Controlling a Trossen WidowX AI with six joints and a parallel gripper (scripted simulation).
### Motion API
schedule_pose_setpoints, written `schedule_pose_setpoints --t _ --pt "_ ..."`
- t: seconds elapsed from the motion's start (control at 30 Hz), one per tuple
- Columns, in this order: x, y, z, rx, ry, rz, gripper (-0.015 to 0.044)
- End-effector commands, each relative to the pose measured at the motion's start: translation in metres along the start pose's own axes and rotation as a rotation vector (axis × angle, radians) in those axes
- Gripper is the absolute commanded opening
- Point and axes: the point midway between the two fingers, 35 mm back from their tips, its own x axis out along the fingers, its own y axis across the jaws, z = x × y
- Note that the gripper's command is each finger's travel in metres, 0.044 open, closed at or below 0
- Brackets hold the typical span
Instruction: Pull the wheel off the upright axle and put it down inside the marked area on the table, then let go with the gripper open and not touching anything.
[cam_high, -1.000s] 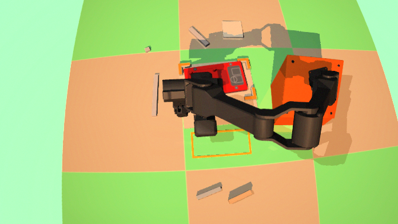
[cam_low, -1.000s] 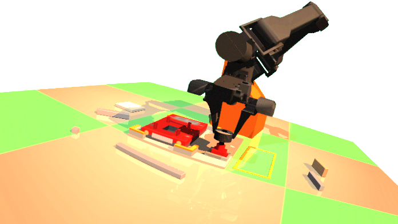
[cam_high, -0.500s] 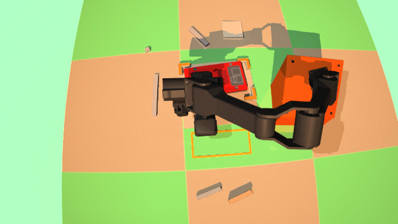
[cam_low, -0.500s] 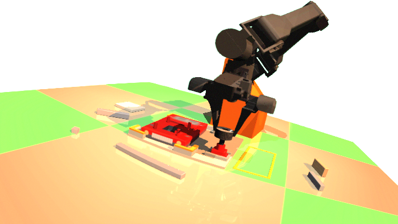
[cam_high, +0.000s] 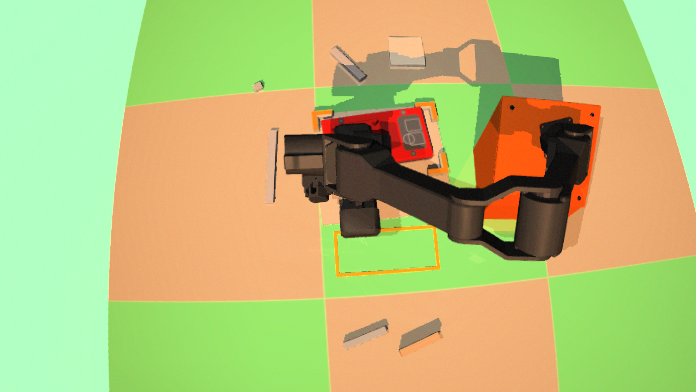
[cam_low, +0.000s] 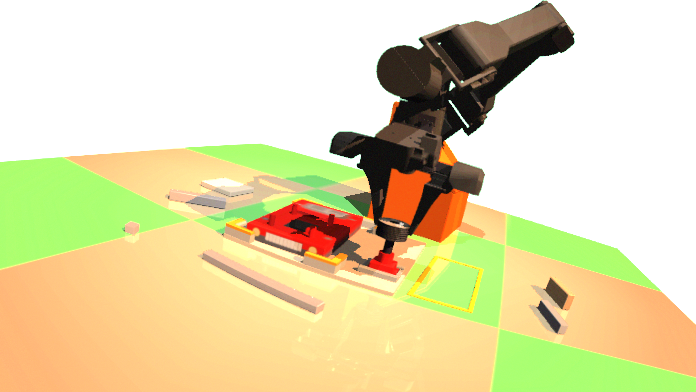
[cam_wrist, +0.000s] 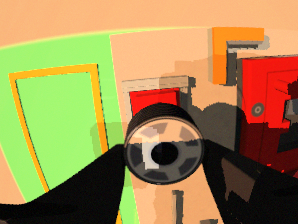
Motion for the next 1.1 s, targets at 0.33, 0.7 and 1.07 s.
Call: schedule_pose_setpoints --t 0.33,0.7,1.07 --pt "-0.010 0.000 0.001 0.003 -0.013 0.004 0.0000" --pt "-0.014 0.000 0.001 0.003 -0.015 0.004 0.0000" --pt "-0.046 -0.002 -0.003 0.004 -0.015 0.003 0.0000"
